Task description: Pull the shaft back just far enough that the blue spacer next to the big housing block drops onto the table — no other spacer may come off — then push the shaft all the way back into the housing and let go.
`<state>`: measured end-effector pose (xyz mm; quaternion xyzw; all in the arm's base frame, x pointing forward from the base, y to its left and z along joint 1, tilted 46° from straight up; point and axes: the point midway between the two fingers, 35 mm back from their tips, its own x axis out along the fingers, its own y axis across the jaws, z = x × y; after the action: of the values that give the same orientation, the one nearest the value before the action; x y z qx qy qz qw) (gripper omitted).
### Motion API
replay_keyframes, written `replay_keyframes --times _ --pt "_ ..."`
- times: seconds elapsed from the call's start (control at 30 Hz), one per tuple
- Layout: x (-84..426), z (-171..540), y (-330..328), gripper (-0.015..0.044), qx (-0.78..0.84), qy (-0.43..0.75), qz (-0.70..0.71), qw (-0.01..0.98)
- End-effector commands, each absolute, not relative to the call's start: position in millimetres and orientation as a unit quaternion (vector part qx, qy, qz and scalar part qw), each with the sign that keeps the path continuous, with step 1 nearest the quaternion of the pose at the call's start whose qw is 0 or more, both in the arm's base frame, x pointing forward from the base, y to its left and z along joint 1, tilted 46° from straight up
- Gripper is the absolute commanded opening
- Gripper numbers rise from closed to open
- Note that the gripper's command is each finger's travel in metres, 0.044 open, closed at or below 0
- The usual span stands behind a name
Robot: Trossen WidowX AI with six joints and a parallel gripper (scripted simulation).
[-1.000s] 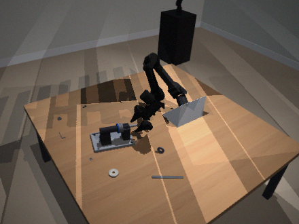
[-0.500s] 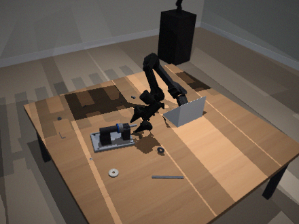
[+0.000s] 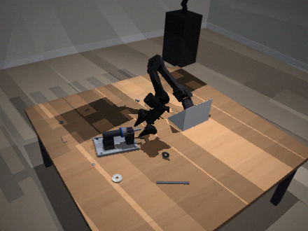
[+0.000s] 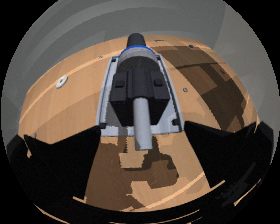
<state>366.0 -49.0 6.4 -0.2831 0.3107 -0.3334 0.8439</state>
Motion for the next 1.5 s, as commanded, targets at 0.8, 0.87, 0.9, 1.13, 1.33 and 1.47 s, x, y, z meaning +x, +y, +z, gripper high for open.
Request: replay_keyframes --times 0.8,0.87,0.9,1.13,1.33,1.47 --pt "377.6 0.5 -62.1 0.044 -0.283 0.31 -0.332 0.845" --pt "377.6 0.5 -62.1 0.044 -0.283 0.31 -0.332 0.845" --pt "377.6 0.5 -62.1 0.044 -0.283 0.31 -0.332 0.845" --pt "377.6 0.5 -62.1 0.044 -0.283 0.31 -0.332 0.845" --pt "377.6 0.5 -62.1 0.044 -0.283 0.31 -0.332 0.845" --pt "377.6 0.5 -62.1 0.044 -0.283 0.31 -0.332 0.845"
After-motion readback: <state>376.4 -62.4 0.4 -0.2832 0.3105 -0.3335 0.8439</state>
